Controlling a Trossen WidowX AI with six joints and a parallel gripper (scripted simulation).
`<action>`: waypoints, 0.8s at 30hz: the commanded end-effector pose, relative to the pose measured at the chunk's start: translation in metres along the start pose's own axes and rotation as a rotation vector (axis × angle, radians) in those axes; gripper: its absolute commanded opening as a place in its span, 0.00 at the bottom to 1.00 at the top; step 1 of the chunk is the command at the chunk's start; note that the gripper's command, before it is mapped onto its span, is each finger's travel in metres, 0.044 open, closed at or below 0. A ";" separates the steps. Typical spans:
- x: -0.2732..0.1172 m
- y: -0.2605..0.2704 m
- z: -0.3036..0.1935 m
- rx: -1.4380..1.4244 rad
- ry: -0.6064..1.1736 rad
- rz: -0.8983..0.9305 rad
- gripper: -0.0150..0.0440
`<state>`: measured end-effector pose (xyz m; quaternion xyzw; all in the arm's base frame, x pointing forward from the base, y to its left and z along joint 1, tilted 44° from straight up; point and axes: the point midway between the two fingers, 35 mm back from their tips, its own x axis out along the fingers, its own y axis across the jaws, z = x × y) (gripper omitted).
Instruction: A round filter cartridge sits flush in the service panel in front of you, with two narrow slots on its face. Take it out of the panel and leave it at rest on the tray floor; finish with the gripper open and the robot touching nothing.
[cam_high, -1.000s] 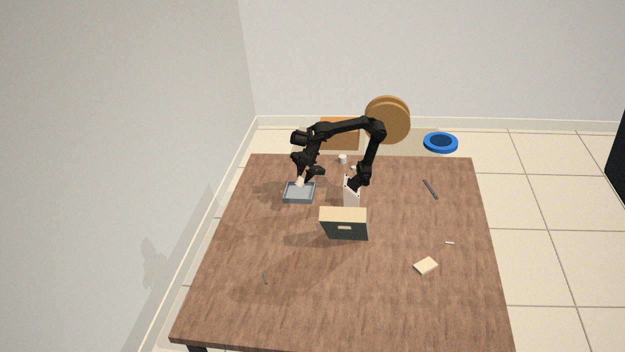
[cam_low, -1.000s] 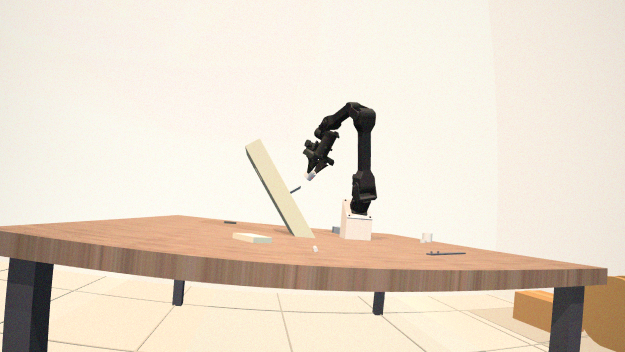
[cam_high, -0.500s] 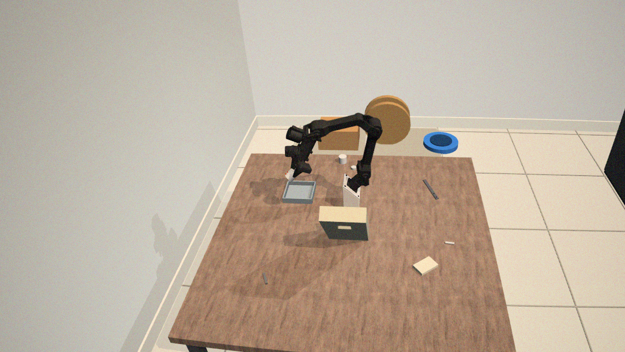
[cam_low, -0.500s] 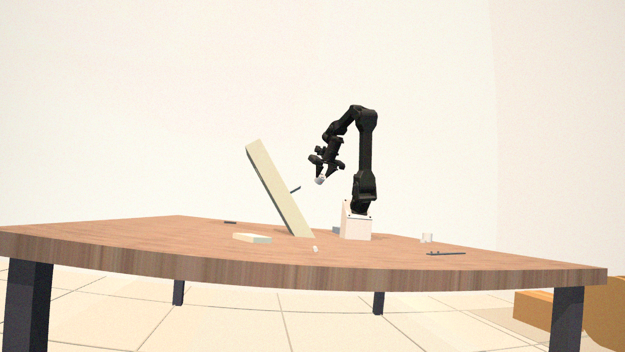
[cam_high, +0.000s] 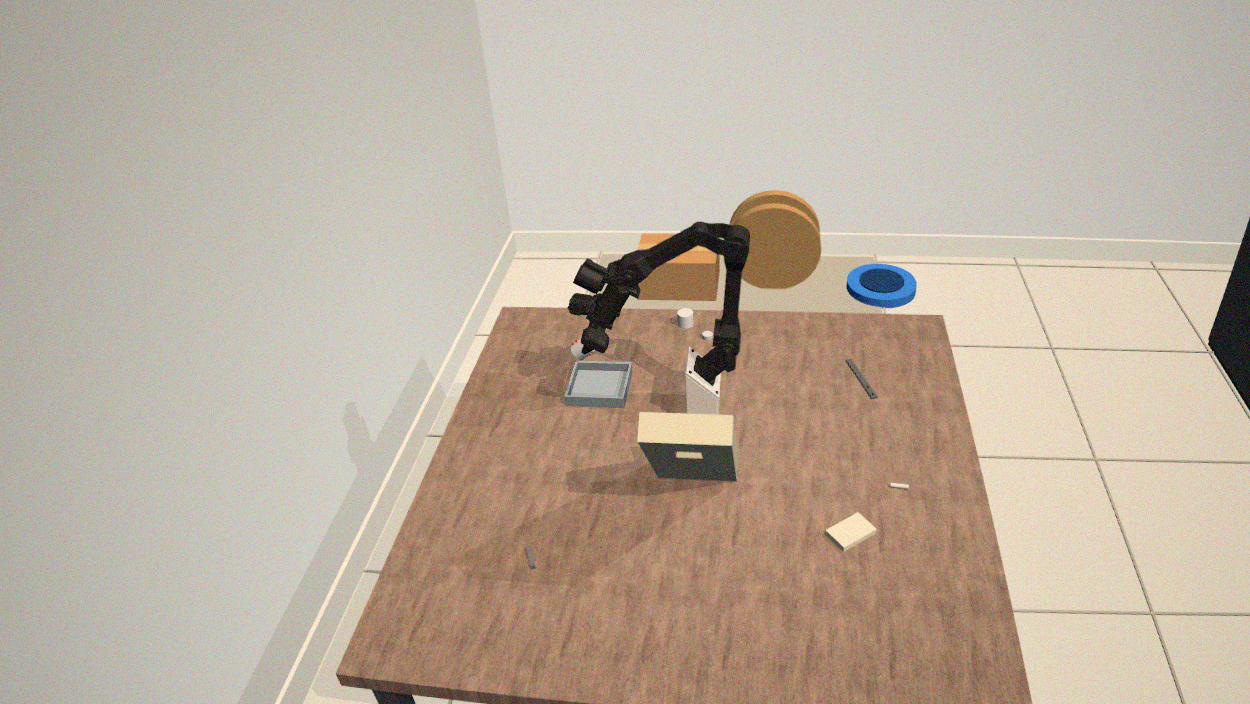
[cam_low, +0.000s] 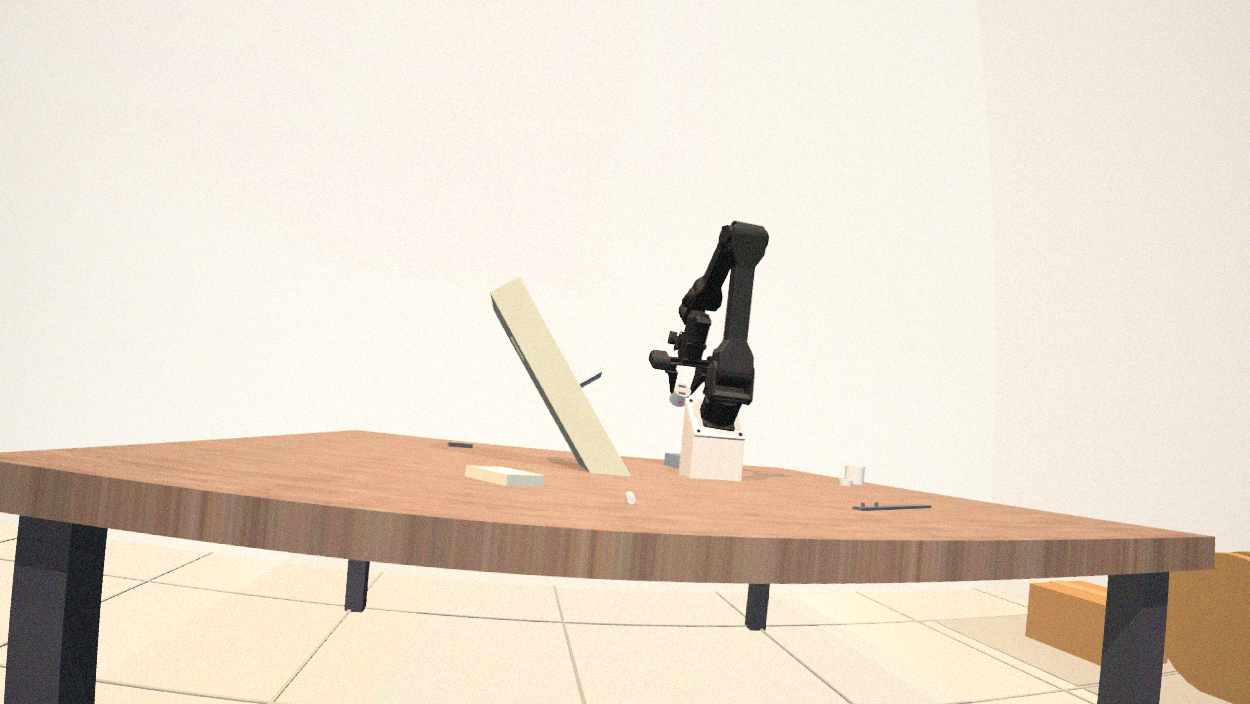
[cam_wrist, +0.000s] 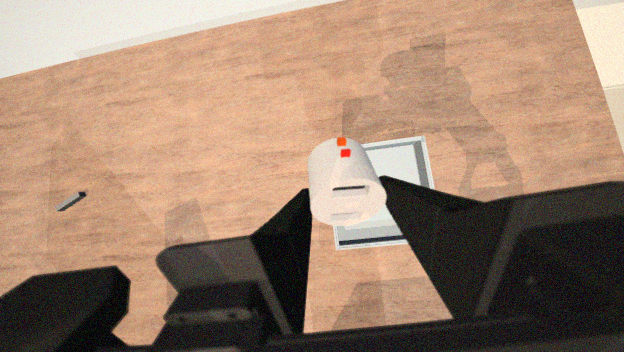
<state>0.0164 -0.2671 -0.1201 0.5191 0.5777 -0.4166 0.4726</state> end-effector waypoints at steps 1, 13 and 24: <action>0.018 -0.025 -0.013 0.091 0.001 -0.053 0.25; 0.044 -0.060 -0.045 0.235 0.014 -0.139 0.25; 0.088 -0.061 -0.068 0.235 0.015 -0.139 0.25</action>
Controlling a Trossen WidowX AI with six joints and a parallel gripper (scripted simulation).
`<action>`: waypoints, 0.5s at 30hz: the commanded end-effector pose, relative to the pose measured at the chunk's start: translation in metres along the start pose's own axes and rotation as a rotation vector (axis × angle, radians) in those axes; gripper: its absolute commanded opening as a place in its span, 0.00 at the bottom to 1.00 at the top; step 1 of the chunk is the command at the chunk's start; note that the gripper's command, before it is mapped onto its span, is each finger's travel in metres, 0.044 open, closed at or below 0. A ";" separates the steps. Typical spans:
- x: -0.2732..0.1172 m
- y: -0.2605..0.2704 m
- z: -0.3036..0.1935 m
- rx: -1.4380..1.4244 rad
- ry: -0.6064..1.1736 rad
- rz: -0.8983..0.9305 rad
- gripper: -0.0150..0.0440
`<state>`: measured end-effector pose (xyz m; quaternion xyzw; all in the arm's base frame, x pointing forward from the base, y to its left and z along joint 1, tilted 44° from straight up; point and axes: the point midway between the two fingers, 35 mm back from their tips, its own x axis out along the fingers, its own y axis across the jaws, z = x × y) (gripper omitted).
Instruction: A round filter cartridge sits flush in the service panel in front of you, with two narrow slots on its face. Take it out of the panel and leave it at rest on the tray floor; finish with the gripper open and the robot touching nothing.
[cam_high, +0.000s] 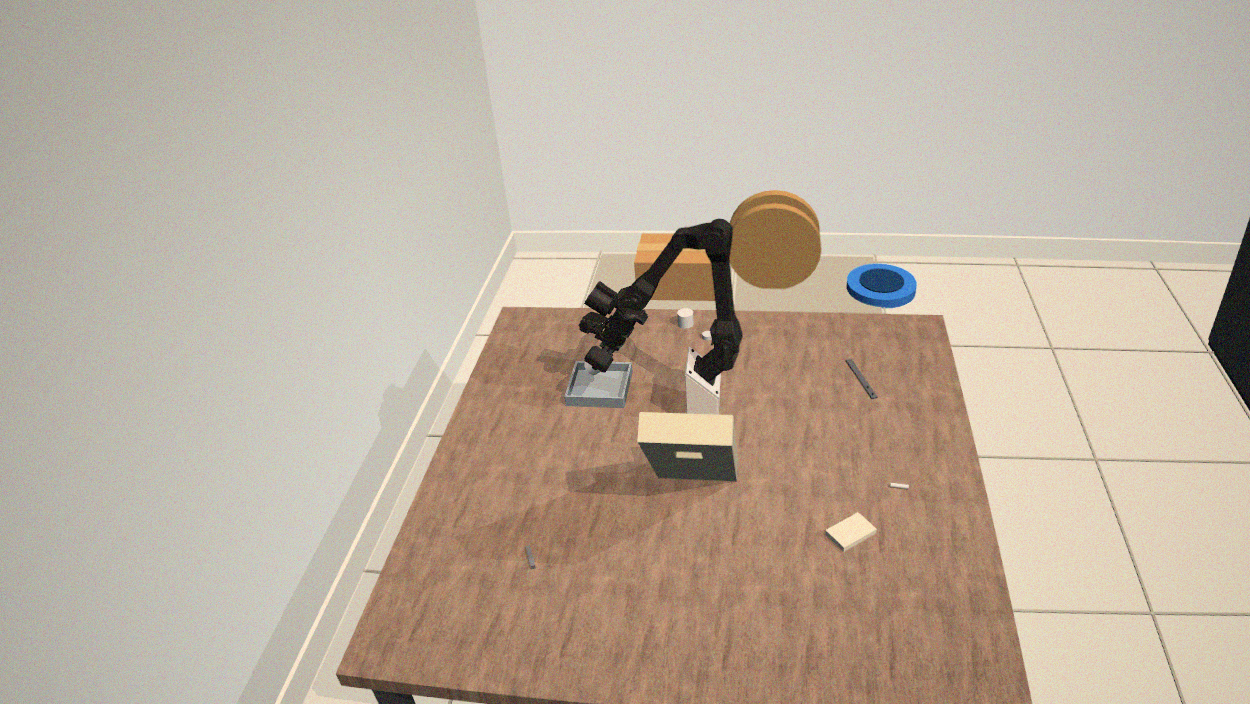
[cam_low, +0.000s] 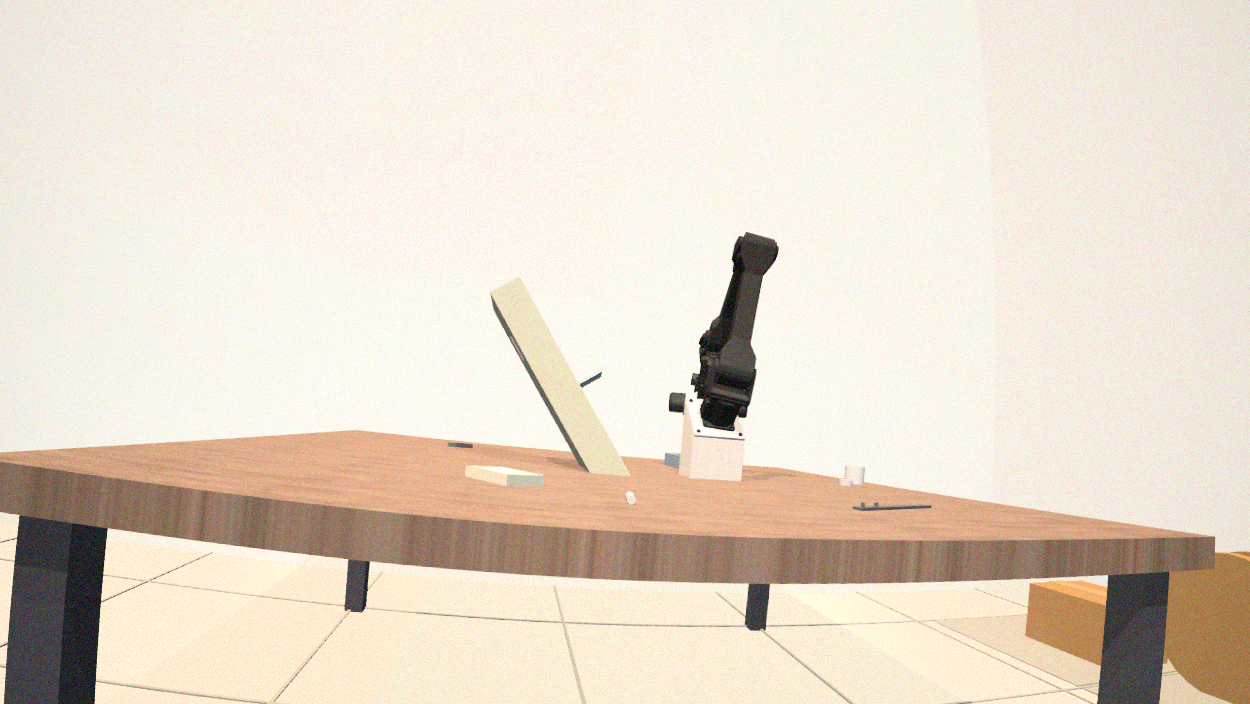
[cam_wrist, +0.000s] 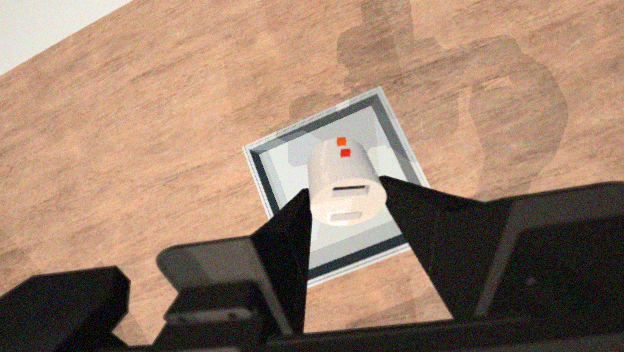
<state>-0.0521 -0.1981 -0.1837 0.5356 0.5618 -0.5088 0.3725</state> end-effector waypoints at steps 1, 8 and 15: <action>0.015 -0.001 -0.008 -0.005 -0.005 -0.003 0.25; 0.031 -0.001 -0.021 -0.005 -0.004 -0.004 0.25; 0.027 0.000 -0.020 0.000 0.005 0.000 0.57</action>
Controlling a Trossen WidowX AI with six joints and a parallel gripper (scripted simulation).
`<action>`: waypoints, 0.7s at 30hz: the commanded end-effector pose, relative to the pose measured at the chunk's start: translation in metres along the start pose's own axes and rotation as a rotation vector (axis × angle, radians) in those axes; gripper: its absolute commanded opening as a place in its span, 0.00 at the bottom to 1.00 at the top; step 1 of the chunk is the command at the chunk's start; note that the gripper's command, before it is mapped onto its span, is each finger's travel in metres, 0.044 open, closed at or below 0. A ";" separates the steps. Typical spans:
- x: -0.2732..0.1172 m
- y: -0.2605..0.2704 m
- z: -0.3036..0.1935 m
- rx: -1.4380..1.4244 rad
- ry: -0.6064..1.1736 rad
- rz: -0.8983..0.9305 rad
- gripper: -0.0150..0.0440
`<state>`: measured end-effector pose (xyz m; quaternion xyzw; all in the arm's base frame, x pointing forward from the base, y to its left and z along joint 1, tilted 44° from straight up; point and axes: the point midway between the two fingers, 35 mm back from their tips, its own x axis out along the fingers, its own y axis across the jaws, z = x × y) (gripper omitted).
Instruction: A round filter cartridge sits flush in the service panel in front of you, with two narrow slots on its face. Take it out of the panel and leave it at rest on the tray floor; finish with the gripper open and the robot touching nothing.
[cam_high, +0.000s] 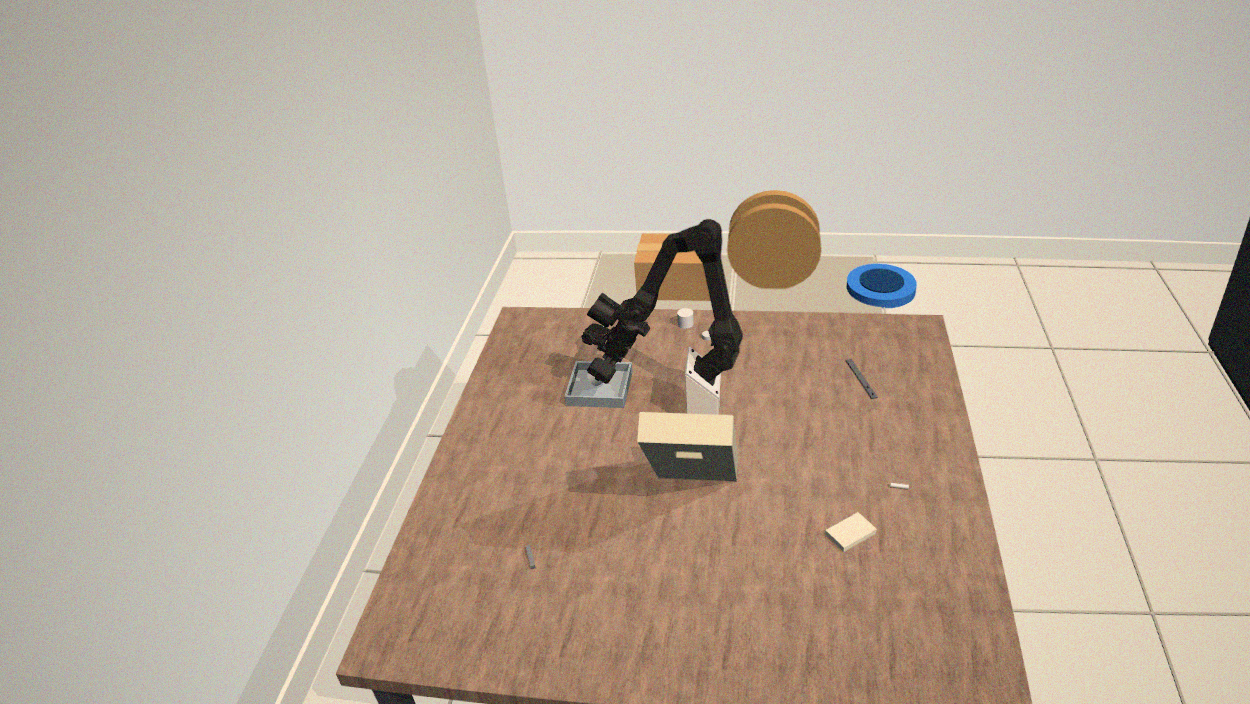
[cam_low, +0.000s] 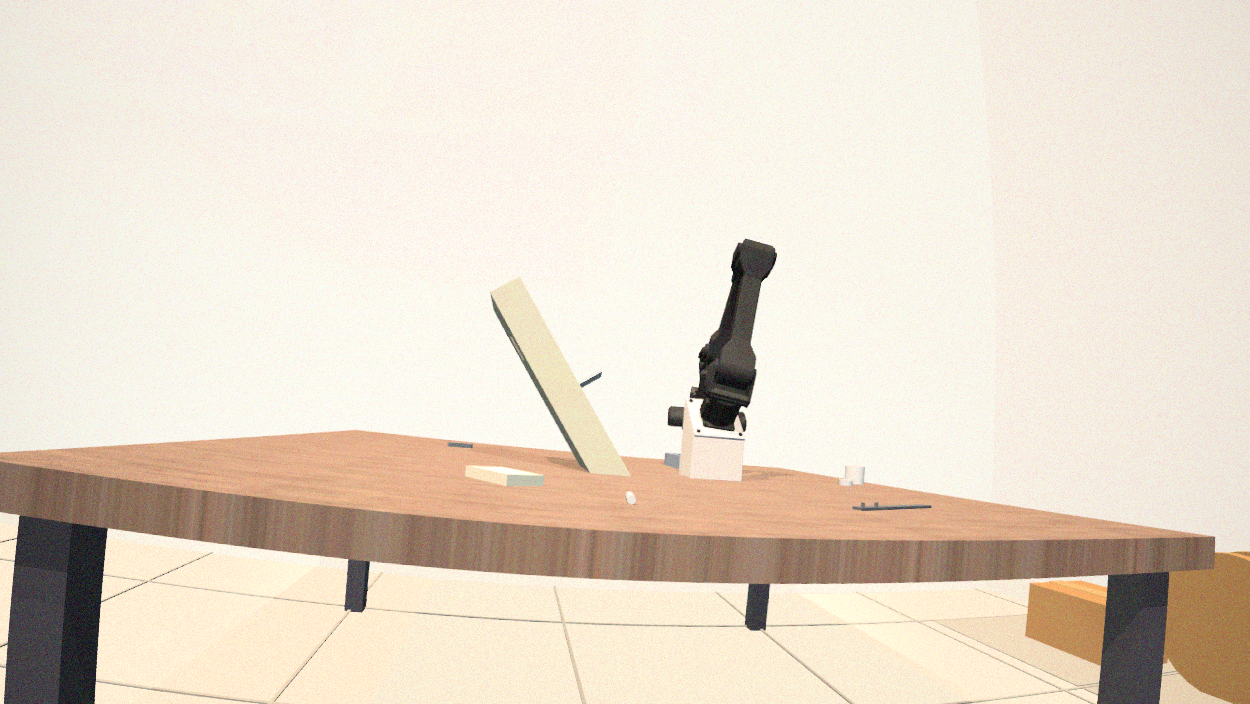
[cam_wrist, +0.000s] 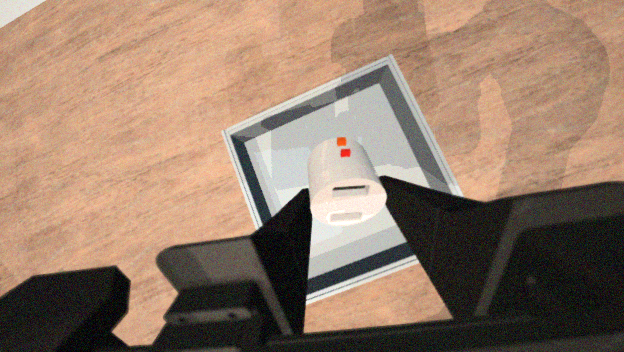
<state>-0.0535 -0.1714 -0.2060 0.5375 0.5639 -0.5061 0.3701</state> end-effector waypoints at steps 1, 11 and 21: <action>0.000 0.000 0.001 0.001 -0.004 0.000 0.61; 0.000 0.000 0.001 0.001 -0.004 0.000 1.00; -0.062 0.000 0.036 0.000 -0.003 0.001 1.00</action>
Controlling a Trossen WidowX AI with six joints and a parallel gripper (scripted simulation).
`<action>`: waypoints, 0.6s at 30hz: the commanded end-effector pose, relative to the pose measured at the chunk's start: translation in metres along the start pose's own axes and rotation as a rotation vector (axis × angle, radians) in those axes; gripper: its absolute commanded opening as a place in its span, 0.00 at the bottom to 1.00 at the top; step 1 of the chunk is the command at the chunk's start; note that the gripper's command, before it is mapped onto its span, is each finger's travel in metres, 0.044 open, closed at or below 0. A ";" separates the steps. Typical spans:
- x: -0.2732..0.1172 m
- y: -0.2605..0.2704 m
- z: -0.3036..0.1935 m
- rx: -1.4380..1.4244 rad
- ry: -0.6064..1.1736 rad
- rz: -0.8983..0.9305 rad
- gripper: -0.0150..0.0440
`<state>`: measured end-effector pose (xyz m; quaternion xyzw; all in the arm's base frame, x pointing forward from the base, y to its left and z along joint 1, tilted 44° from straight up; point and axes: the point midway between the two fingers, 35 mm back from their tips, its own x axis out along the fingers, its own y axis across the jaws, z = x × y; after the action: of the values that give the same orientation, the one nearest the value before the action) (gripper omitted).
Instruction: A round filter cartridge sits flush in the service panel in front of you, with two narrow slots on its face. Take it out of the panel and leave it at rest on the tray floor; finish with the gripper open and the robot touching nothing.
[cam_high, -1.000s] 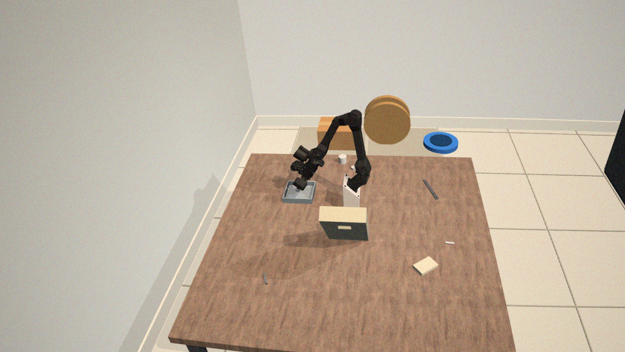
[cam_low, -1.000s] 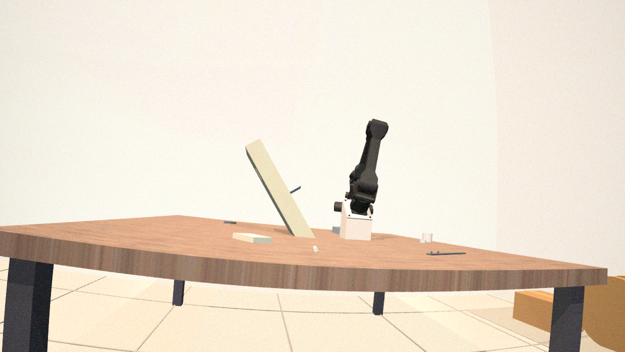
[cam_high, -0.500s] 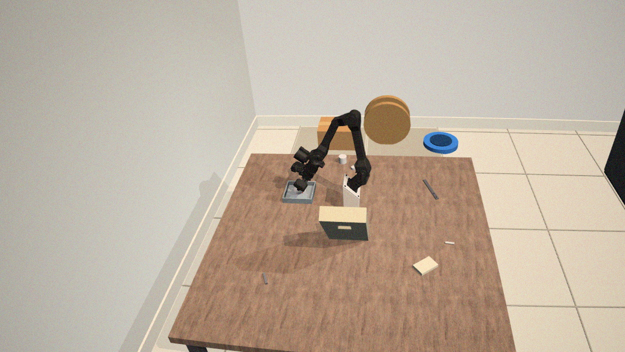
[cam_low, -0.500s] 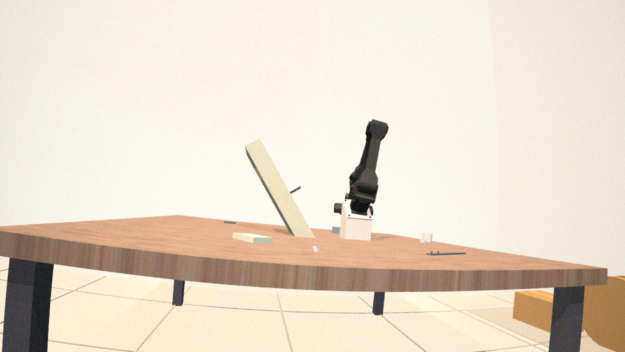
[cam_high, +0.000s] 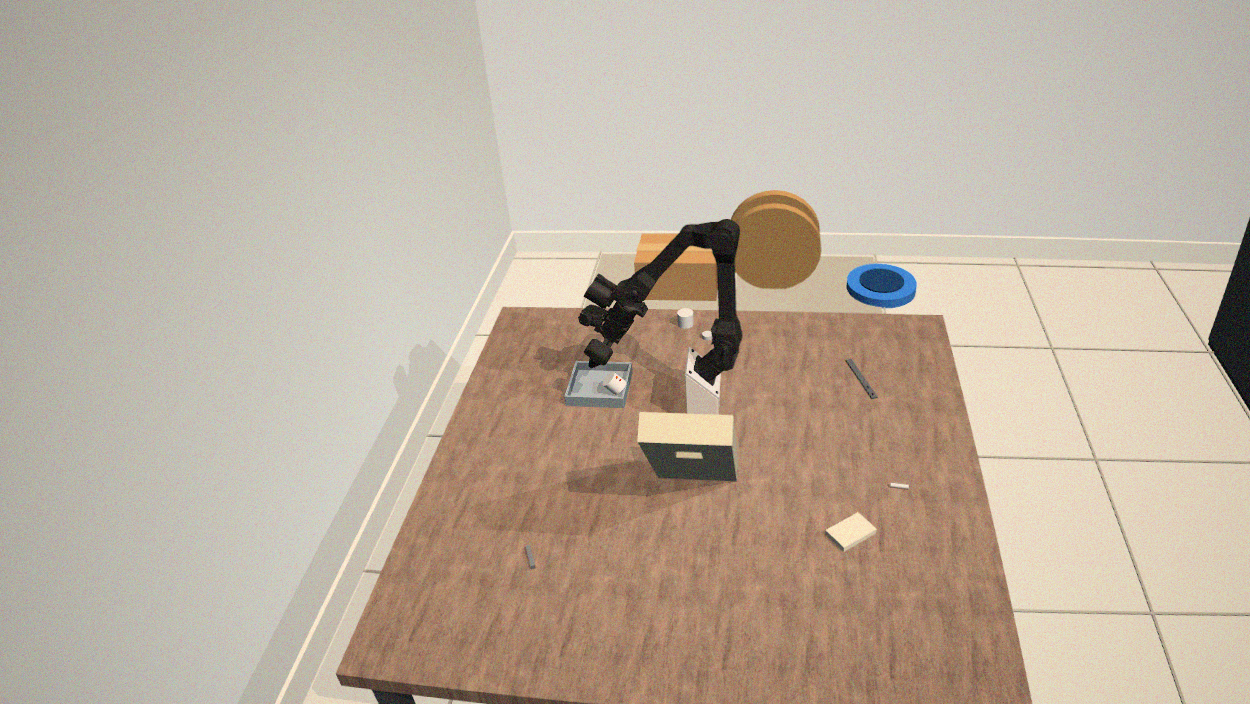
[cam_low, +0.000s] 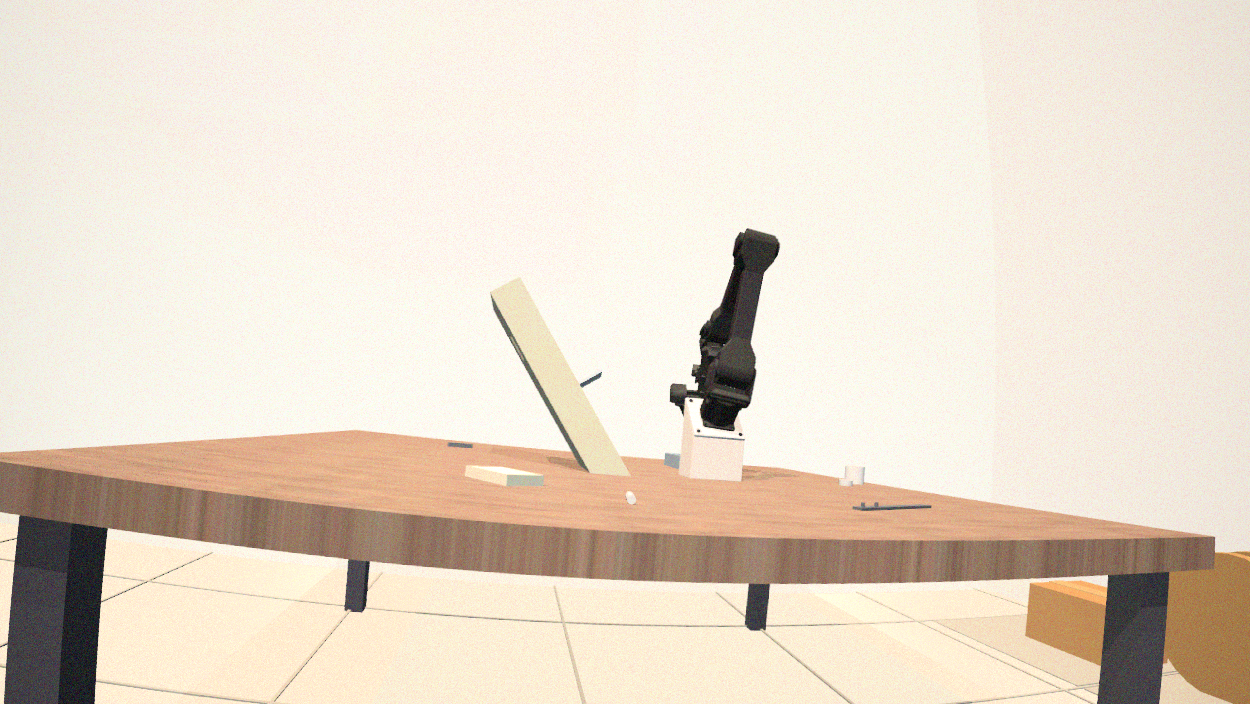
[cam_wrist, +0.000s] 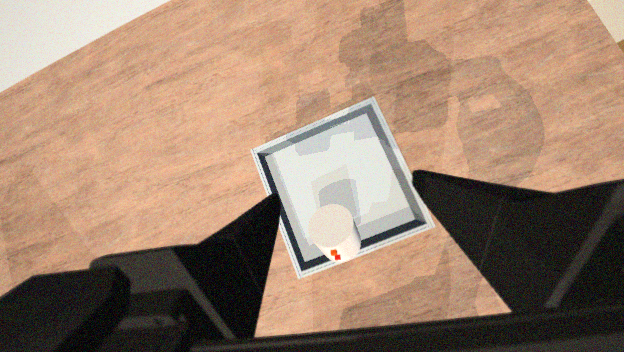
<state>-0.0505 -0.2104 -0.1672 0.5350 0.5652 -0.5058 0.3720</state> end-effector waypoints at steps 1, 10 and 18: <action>-0.015 0.000 0.007 0.006 0.001 0.003 1.00; -0.006 0.000 0.006 0.002 -0.014 0.000 1.00; -0.006 0.000 0.006 0.002 -0.014 0.000 1.00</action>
<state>-0.0504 -0.2177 -0.1628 0.5323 0.5619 -0.5102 0.3751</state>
